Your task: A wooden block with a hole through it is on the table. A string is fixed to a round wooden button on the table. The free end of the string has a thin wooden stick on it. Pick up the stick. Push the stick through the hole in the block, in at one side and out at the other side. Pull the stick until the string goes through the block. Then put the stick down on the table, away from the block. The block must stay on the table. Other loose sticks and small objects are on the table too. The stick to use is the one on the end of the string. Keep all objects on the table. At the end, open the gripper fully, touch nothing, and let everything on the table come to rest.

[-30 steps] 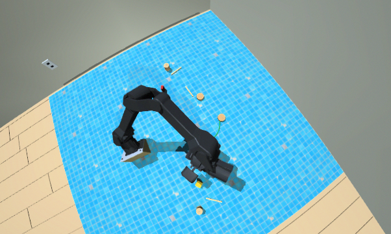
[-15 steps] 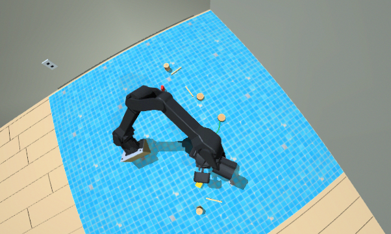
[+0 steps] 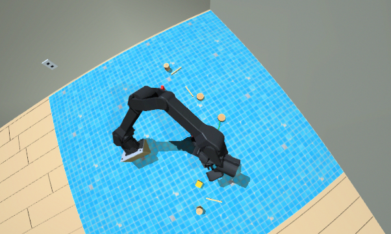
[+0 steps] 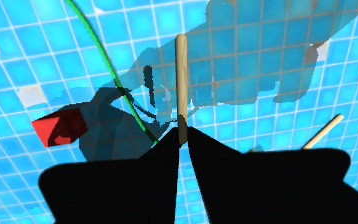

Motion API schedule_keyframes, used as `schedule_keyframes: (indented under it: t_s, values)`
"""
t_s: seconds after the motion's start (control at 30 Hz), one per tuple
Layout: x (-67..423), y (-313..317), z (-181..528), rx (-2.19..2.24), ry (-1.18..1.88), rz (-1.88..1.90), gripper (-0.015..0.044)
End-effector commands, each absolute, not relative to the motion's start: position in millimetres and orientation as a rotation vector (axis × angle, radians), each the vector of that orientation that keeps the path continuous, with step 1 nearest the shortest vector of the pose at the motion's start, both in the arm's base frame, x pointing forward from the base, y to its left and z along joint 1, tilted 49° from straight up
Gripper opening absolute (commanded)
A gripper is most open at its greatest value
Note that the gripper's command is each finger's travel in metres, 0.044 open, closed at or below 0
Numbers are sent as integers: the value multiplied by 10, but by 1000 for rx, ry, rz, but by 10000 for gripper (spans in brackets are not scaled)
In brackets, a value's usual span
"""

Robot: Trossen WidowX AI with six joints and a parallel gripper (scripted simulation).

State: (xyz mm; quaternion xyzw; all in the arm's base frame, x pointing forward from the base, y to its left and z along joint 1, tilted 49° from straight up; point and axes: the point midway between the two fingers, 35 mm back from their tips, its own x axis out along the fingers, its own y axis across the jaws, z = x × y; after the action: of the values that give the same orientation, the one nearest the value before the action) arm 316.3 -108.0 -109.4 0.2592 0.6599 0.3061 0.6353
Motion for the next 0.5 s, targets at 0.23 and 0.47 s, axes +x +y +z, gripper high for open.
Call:
schedule_keyframes:
  t_s: [0.23, 0.47]
  values:
    - [3267, -1059, -1092, 278, 1308, 981, 0]
    - [3324, -1045, -1087, 83, 1168, 1134, 0]
